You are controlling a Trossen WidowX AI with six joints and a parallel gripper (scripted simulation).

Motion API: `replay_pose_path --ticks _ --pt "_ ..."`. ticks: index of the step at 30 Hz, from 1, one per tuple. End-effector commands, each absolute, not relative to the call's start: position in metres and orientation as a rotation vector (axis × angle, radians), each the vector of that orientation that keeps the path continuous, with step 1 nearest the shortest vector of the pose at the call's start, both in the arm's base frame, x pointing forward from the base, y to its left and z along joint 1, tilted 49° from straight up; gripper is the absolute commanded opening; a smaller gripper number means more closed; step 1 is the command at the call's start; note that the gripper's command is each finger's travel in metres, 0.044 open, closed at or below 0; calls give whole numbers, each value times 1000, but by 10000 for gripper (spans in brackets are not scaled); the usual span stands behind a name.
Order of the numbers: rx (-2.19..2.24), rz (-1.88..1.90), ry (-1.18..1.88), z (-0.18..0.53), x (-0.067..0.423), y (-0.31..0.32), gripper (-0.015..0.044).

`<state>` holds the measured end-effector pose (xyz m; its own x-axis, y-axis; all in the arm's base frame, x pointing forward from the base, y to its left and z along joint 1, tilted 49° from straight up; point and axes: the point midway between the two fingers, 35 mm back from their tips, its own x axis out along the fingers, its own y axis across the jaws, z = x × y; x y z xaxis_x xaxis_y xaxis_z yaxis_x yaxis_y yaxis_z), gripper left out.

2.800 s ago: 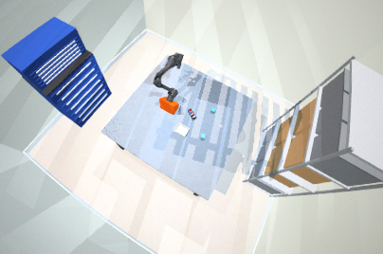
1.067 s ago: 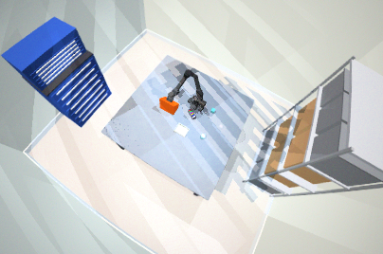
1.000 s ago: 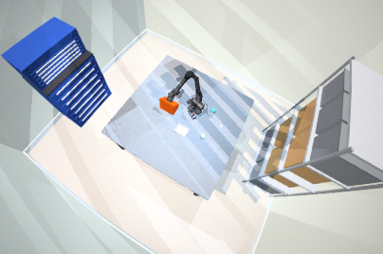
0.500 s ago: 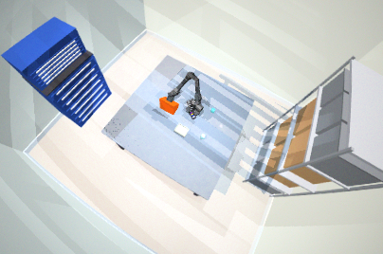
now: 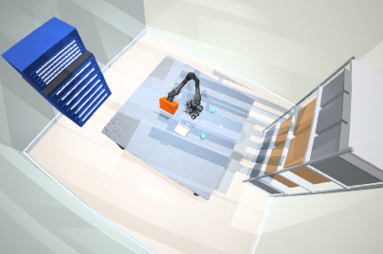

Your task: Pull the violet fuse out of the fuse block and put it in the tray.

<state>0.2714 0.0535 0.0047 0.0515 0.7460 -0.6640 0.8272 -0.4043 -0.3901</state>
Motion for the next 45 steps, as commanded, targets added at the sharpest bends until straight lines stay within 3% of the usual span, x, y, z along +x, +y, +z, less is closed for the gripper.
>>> replay_pose_path --ticks 1,37,45 --pt "2209 -1295 1664 2 271 57 62" --pt "2210 -1294 1666 -10 272 70 62" --pt "2204 -1293 1661 -9 272 69 9"
